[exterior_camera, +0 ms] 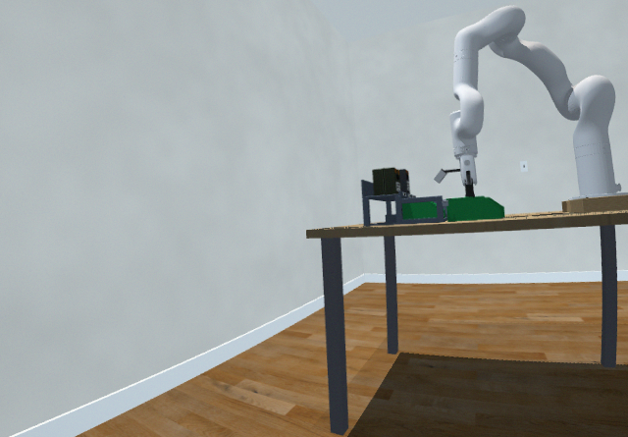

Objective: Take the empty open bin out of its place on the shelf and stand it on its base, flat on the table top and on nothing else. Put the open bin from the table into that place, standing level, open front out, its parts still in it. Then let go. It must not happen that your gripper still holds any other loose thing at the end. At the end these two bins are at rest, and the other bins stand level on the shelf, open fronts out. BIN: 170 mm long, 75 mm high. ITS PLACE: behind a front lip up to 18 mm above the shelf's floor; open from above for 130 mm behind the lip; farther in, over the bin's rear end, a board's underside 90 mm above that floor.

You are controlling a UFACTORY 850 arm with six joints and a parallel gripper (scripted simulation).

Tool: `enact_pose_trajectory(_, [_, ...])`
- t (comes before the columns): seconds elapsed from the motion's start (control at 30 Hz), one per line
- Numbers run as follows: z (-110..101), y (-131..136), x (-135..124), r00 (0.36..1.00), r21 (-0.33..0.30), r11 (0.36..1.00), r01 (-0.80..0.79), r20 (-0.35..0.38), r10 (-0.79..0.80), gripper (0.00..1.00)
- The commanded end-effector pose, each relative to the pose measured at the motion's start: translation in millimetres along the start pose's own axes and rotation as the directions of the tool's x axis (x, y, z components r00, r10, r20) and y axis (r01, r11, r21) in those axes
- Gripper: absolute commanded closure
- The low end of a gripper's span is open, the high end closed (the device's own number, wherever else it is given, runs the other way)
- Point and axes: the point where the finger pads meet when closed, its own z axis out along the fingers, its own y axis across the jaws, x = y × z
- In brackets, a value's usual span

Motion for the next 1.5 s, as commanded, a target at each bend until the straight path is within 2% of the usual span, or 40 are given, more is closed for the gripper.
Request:
enact_pose_trajectory(0.0, [4.2, -0.2, 1.0, 1.000, 0.000, 1.000, 0.000, -0.002, 0.000, 0.74])
enact_pose_trajectory(0.73, [6.0, -0.2, 1.0, 1.000, 0.000, 1.000, 0.000, -0.002, 0.000, 0.74])
enact_pose_trajectory(0.77, [6.0, -0.2, 1.0, 1.000, 0.000, 1.000, 0.000, -0.002, 0.000, 1.00])
enact_pose_trajectory(1.47, [6.0, -0.2, 1.0, 1.000, 0.000, 1.000, 0.000, -0.002, 0.000, 1.00])
